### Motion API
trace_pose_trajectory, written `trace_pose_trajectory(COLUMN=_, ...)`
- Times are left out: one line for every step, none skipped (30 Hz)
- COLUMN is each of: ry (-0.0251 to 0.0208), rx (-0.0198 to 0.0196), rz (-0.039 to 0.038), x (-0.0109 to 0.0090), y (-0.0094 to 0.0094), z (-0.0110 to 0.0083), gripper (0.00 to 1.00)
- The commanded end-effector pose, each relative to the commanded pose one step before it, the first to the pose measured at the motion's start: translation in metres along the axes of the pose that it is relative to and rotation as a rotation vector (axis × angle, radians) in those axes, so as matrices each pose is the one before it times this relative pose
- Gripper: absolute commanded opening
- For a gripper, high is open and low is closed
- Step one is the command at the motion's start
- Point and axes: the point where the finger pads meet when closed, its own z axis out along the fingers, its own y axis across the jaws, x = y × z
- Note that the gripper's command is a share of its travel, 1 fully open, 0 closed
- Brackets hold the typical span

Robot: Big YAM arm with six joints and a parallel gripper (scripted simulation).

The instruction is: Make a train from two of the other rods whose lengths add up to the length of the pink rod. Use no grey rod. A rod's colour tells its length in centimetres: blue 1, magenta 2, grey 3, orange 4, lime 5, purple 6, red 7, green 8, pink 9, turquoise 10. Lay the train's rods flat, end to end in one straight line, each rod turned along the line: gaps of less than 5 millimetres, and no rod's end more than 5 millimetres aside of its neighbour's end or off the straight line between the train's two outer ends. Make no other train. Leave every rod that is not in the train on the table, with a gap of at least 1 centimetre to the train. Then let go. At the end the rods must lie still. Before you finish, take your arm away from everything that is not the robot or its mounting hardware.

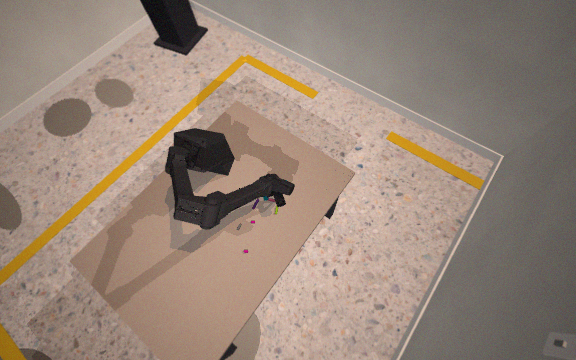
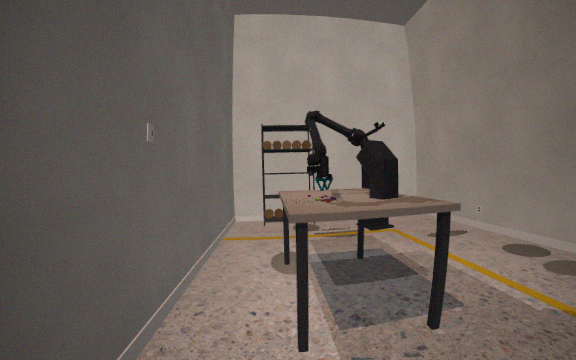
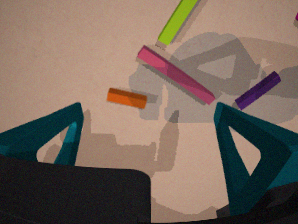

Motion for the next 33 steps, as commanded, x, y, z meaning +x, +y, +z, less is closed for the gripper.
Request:
trace_pose_trajectory(ry=-0.01053, rx=0.00238, rz=0.14932, x=0.01894, y=0.02285, z=-0.00766, gripper=1.00)
trace_pose_trajectory(ry=-0.00213, rx=0.00019, rz=0.02380, x=0.00401, y=0.00185, z=-0.00010, gripper=1.00)
trace_pose_trajectory(ry=-0.00185, rx=0.00011, rz=0.02003, x=0.00342, y=0.00144, z=-0.00009, gripper=1.00)
trace_pose_trajectory(ry=-0.00155, rx=0.00005, rz=0.01638, x=0.00283, y=0.00109, z=-0.00008, gripper=1.00)
trace_pose_trajectory(ry=-0.00124, rx=0.00001, rz=0.01291, x=0.00224, y=0.00081, z=-0.00006, gripper=1.00)
trace_pose_trajectory(ry=-0.00094, rx=-0.00001, rz=0.00969, x=0.00169, y=0.00058, z=-0.00005, gripper=1.00)
trace_pose_trajectory(ry=-0.00067, rx=-0.00001, rz=0.00679, x=0.00119, y=0.00039, z=-0.00003, gripper=1.00)
trace_pose_trajectory(ry=-0.00043, rx=-0.00001, rz=0.00431, x=0.00076, y=0.00024, z=-0.00002, gripper=1.00)
trace_pose_trajectory(ry=-0.00023, rx=-0.00001, rz=0.00231, x=0.00041, y=0.00013, z=-0.00001, gripper=1.00)
trace_pose_trajectory(ry=-0.00751, rx=-0.01541, rz=0.01670, x=-0.00877, y=0.00519, z=-0.00628, gripper=1.00)
trace_pose_trajectory(ry=0.00017, rx=0.00399, rz=0.01672, x=-0.00675, y=-0.00172, z=0.00180, gripper=1.00)
trace_pose_trajectory(ry=0.00087, rx=0.00294, rz=0.00326, x=-0.00106, y=-0.00110, z=0.00125, gripper=0.55)
trace_pose_trajectory(ry=0.00000, rx=0.00000, rz=0.00000, x=0.00000, y=0.00000, z=0.00000, gripper=0.55)
trace_pose_trajectory(ry=0.00000, rx=0.00000, rz=0.00000, x=0.00000, y=0.00000, z=0.00000, gripper=0.55)
trace_pose_trajectory(ry=0.00268, rx=0.00321, rz=-0.00388, x=0.00233, y=-0.00118, z=0.00147, gripper=0.55)
trace_pose_trajectory(ry=0.00093, rx=0.00192, rz=-0.00199, x=0.00081, y=-0.00149, z=0.00008, gripper=0.55)
trace_pose_trajectory(ry=0.00164, rx=0.00293, rz=-0.00317, x=0.00132, y=-0.00233, z=0.00012, gripper=0.55)
trace_pose_trajectory(ry=0.00060, rx=0.00125, rz=-0.00126, x=0.00051, y=-0.00096, z=0.00006, gripper=0.55)
trace_pose_trajectory(ry=0.00002, rx=0.00006, rz=-0.00004, x=0.00002, y=-0.00003, z=0.00001, gripper=0.55)
trace_pose_trajectory(ry=0.00000, rx=-0.00002, rz=-0.00001, x=0.00001, y=0.00001, z=-0.00001, gripper=0.55)
trace_pose_trajectory(ry=0.00000, rx=0.00001, rz=0.00002, x=-0.00001, y=0.00000, z=0.00000, gripper=0.55)
trace_pose_trajectory(ry=0.00001, rx=0.00002, rz=0.00000, x=0.00000, y=-0.00001, z=0.00001, gripper=0.55)
trace_pose_trajectory(ry=0.00000, rx=0.00000, rz=-0.00002, x=0.00001, y=0.00000, z=0.00000, gripper=0.55)
trace_pose_trajectory(ry=0.00000, rx=0.00000, rz=0.00001, x=0.00000, y=0.00000, z=0.00000, gripper=0.55)
trace_pose_trajectory(ry=0.00000, rx=0.00000, rz=0.00001, x=0.00000, y=0.00000, z=0.00000, gripper=0.55)
trace_pose_trajectory(ry=0.00000, rx=0.00000, rz=-0.00001, x=0.00000, y=0.00000, z=0.00000, gripper=0.55)
trace_pose_trajectory(ry=0.00000, rx=0.00000, rz=0.00000, x=0.00000, y=0.00000, z=0.00000, gripper=0.55)
trace_pose_trajectory(ry=0.00000, rx=0.00000, rz=0.00001, x=0.00000, y=0.00000, z=0.00000, gripper=0.55)
trace_pose_trajectory(ry=0.00000, rx=-0.00001, rz=0.00000, x=0.00000, y=0.00000, z=0.00000, gripper=0.55)
trace_pose_trajectory(ry=0.00000, rx=0.00000, rz=0.00000, x=0.00000, y=0.00000, z=0.00000, gripper=0.55)
trace_pose_trajectory(ry=0.00000, rx=0.00000, rz=0.00000, x=0.00000, y=0.00000, z=0.00000, gripper=0.55)
trace_pose_trajectory(ry=0.00000, rx=0.00000, rz=0.00000, x=0.00000, y=0.00000, z=0.00000, gripper=0.55)
trace_pose_trajectory(ry=0.00000, rx=0.00000, rz=0.00000, x=0.00000, y=0.00000, z=0.00000, gripper=0.55)
